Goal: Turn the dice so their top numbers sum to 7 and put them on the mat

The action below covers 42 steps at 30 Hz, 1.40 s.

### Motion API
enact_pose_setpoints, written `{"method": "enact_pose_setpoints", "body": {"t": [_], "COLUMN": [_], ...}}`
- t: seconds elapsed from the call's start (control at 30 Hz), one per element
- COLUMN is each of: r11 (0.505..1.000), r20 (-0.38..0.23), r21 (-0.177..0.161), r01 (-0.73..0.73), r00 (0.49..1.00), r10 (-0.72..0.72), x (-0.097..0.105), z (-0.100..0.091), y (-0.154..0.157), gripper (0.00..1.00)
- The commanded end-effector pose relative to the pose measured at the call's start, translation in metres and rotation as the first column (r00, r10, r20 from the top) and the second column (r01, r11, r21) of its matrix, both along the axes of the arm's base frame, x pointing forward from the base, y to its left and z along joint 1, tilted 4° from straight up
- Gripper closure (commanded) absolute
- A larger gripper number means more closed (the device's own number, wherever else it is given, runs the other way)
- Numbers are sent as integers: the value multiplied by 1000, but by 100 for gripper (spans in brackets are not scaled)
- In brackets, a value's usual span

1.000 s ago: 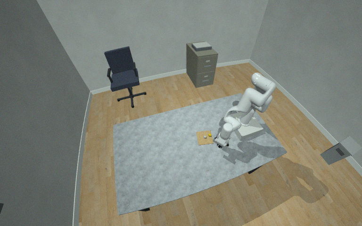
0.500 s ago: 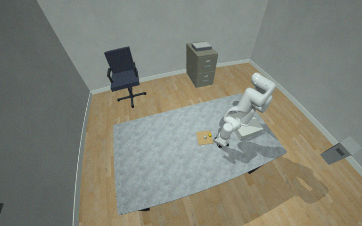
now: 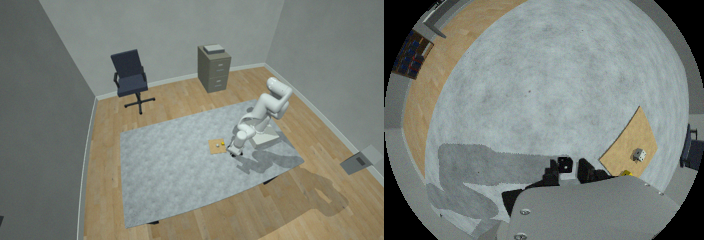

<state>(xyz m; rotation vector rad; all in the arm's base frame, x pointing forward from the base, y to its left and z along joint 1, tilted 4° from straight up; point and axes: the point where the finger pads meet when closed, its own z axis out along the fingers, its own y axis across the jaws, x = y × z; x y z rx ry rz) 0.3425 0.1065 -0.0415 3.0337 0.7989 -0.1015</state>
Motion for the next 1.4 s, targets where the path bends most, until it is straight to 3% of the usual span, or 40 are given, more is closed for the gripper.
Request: {"method": "enact_pose_setpoints", "body": {"t": [0.0,1.37], "r11": [1000,1000], "r20": [3,3], "r21": [1,1], "r01": [0,0], "r00": [1000,1000], "r10": [0,0], "x": [1,0], "z": [1,-23], "y": [0,0], "gripper": [64,64]}}
